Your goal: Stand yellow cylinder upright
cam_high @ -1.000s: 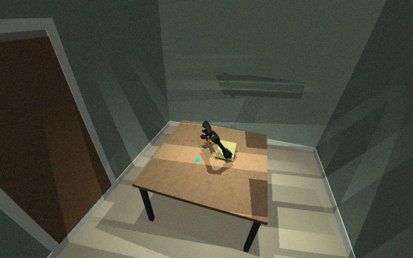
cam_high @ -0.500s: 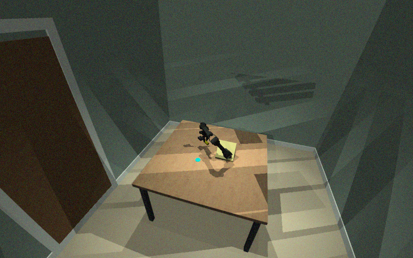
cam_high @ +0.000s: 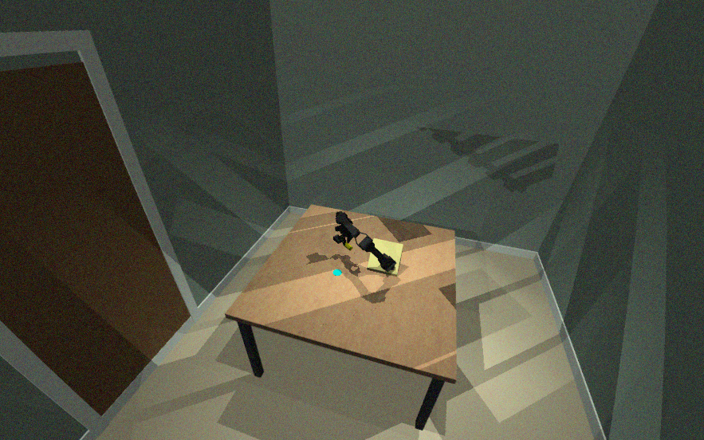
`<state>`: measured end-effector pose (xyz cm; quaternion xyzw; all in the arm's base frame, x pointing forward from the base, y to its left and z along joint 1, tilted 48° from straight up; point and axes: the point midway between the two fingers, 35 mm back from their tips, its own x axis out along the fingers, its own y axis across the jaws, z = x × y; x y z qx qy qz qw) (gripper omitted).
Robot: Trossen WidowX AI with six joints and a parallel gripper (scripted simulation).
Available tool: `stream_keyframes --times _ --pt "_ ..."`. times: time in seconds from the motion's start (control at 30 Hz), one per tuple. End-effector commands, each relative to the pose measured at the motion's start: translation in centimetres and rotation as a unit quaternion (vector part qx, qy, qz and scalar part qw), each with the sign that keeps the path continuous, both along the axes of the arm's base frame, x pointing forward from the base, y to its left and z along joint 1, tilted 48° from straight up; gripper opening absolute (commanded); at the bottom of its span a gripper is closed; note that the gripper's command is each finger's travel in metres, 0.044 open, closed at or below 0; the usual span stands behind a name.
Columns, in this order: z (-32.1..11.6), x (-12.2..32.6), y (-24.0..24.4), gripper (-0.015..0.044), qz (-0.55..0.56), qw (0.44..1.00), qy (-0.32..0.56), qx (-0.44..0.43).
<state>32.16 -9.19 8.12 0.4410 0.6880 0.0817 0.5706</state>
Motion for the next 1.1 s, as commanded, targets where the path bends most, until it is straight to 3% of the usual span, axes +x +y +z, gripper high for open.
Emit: stream_keyframes --times 0.0,1.07 --pt "0.9 0.3 0.9 0.0105 0.005 1.0 -0.005 0.001" --pt "8.4 1.2 7.8 0.0105 0.052 0.997 -0.064 0.011"
